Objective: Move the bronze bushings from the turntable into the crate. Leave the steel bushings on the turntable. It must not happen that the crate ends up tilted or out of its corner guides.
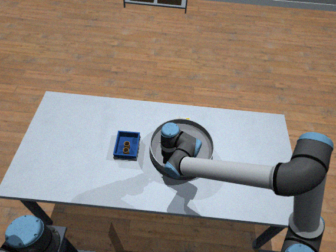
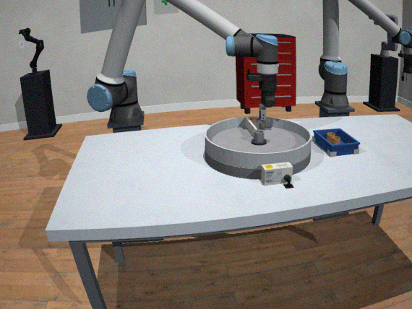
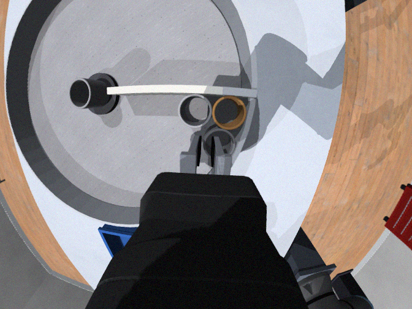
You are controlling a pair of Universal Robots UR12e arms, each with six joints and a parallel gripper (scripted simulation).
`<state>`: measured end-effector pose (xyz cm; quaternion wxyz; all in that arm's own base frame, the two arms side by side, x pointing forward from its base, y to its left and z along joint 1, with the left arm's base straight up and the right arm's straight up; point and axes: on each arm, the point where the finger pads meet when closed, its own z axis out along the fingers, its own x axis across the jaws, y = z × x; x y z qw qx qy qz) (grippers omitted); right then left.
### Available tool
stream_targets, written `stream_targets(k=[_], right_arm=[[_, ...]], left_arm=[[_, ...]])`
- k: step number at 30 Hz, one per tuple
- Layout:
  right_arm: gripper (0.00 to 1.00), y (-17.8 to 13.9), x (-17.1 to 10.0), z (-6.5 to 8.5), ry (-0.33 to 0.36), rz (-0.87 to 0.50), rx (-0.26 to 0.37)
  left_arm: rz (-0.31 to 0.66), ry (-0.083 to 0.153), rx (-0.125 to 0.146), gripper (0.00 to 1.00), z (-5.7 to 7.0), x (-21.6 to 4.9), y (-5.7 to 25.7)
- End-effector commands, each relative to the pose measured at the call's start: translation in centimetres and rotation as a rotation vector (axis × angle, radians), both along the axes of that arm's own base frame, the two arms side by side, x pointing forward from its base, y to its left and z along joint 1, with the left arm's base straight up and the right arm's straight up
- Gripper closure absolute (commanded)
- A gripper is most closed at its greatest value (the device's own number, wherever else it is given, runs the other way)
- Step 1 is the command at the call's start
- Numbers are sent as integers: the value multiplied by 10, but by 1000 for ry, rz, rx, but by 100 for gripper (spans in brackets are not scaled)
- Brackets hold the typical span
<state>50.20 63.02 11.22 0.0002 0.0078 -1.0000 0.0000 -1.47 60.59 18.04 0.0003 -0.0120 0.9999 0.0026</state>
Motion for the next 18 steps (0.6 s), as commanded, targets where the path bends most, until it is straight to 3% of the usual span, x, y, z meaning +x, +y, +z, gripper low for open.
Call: stream_targets(k=[1,13,18], right_arm=[[64,-2,1,-6,0,-1,-2],[64,-2,1,-22,1,-1,-2],[64,-1,2,-23,-1,-1,1]], left_arm=[[3,0,-5,0,-3,-2,-2],[3,0,-5,0,-3,-2,-2],[3,0,-5,0,-3,-2,-2]])
